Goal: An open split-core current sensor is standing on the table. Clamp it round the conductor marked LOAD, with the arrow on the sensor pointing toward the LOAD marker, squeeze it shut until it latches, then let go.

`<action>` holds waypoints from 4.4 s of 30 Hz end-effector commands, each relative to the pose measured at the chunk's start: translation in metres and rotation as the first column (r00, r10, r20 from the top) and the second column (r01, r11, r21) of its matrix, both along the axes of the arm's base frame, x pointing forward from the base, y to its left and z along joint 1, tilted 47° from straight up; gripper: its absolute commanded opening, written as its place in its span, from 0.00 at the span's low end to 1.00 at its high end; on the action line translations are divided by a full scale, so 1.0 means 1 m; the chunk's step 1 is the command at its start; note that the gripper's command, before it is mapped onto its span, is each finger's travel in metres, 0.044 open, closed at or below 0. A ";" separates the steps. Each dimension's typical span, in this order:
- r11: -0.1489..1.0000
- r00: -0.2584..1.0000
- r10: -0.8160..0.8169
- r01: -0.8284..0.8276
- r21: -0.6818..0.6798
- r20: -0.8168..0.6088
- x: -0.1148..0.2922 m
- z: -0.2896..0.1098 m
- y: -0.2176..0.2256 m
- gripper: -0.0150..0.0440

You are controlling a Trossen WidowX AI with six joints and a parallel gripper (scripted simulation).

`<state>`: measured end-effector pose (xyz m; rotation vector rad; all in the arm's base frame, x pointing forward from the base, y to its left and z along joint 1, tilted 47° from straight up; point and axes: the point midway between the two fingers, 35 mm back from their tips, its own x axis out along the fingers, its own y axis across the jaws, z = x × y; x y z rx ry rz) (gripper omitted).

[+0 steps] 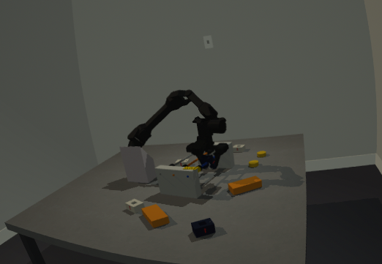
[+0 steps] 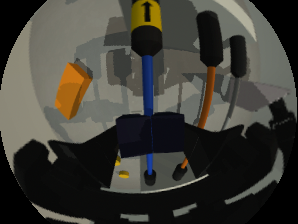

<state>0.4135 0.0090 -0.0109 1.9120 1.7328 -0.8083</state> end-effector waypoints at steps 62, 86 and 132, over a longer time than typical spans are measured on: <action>1.000 1.000 0.000 0.000 0.001 0.000 0.000 0.000 0.000 0.25; 0.994 0.992 -0.099 0.102 -0.026 0.081 -0.002 0.005 -0.014 1.00; 0.979 0.967 -0.192 0.200 -0.034 0.168 0.003 -0.011 -0.003 0.79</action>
